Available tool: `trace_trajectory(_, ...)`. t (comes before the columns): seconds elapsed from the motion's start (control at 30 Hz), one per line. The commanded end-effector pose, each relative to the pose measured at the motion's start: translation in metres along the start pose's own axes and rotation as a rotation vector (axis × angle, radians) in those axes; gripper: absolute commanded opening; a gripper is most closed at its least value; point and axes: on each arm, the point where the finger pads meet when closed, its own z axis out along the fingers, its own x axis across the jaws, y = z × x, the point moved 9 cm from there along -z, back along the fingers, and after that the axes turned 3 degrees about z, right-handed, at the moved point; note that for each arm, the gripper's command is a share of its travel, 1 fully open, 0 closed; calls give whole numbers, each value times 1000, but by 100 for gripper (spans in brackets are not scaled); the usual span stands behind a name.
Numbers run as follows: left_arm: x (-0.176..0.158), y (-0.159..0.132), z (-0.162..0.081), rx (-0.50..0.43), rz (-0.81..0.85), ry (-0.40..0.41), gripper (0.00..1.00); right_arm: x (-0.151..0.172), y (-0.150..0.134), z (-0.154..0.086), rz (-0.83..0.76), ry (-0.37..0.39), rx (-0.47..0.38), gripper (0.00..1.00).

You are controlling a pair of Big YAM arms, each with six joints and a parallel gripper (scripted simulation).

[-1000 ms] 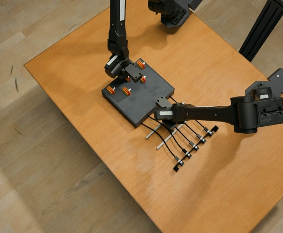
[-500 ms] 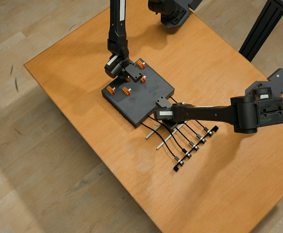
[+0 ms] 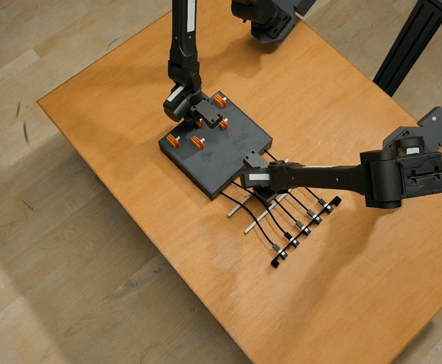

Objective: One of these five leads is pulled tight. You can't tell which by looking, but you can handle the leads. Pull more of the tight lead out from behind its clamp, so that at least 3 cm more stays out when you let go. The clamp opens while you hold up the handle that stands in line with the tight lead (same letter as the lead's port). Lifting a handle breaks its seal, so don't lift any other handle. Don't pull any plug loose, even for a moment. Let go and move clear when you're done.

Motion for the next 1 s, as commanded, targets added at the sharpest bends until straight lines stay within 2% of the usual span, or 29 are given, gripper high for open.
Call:
trace_trajectory(0.0, 3, 2, -2, -8, -1, 8, 0, -28, 6, -32, 18, -103, -38, 5)
trace_trajectory(0.13, 3, 2, -2, -8, -1, 8, 0, -5, 3, -29, 5, -23, -7, 5)
trace_trajectory(0.43, 3, 2, -2, -8, -1, 8, 0, -5, 3, -29, 5, -23, -7, 5)
trace_trajectory(0.57, 3, 2, -2, -8, -1, 8, 0, -30, 3, -27, 12, -101, -30, 5)
trace_trajectory(0.6, 3, 2, -2, -8, -1, 8, 0, -32, 2, -34, 25, -118, -34, 5)
trace_trajectory(0.77, 3, 2, -2, -8, -1, 8, 0, -36, 6, -44, 23, -138, -51, 5)
trace_trajectory(0.97, 3, 2, -2, -8, -1, 8, 0, -38, 9, -44, 23, -138, -55, 5)
